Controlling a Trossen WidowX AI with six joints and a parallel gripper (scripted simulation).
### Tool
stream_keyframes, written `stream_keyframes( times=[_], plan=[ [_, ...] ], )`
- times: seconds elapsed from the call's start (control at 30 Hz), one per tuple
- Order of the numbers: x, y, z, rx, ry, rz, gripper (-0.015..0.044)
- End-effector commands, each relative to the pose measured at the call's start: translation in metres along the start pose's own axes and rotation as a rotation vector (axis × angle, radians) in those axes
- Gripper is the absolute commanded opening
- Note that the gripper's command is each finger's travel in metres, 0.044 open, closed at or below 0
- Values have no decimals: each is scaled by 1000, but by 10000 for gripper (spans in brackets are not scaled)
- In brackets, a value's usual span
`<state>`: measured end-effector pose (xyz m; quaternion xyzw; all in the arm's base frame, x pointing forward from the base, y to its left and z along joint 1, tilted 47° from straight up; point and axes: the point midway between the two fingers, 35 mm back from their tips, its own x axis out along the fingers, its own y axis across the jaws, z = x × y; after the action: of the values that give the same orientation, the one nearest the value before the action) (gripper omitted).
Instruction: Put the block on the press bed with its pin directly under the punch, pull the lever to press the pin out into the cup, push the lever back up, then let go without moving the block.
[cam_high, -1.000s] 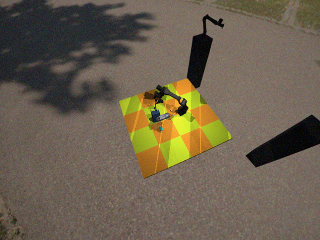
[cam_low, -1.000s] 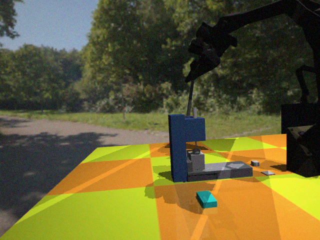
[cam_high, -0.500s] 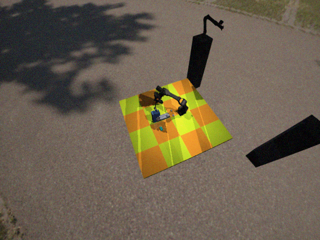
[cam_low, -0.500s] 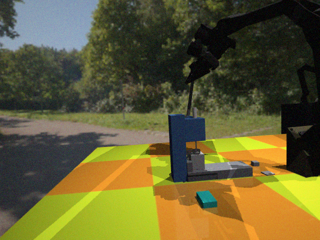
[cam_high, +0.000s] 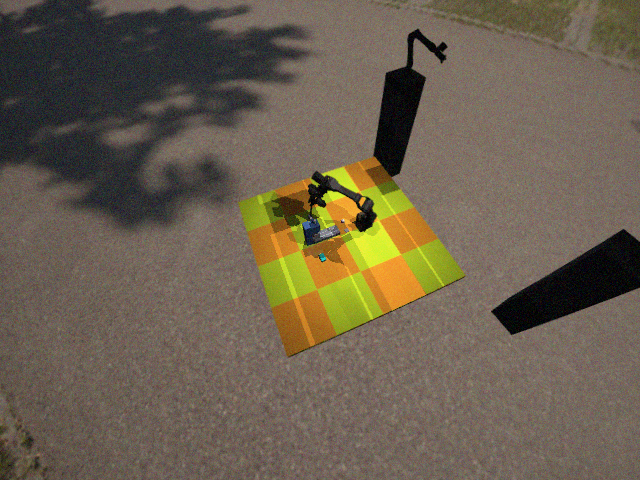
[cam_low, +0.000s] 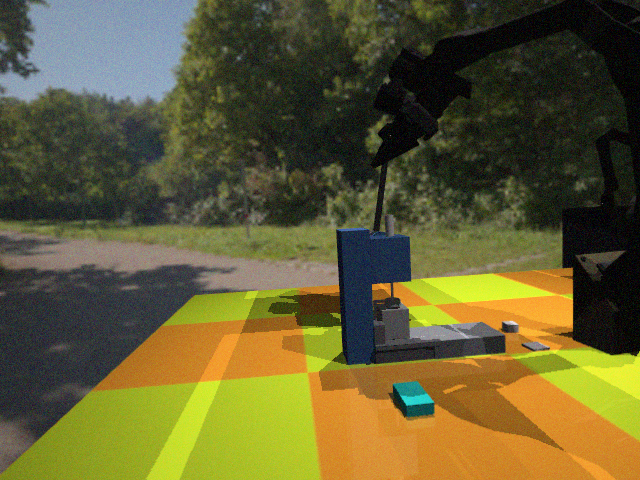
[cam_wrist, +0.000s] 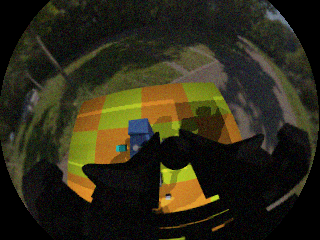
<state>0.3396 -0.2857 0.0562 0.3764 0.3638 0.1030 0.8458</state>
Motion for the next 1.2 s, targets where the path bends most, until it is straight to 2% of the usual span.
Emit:
stream_keyframes(
  times=[0.0, 1.17],
  plan=[
    [0, 0, -1, 3, 2, -3, 0],
    [-10, 0, -18, 3, 3, -4, 0]
  ],
)
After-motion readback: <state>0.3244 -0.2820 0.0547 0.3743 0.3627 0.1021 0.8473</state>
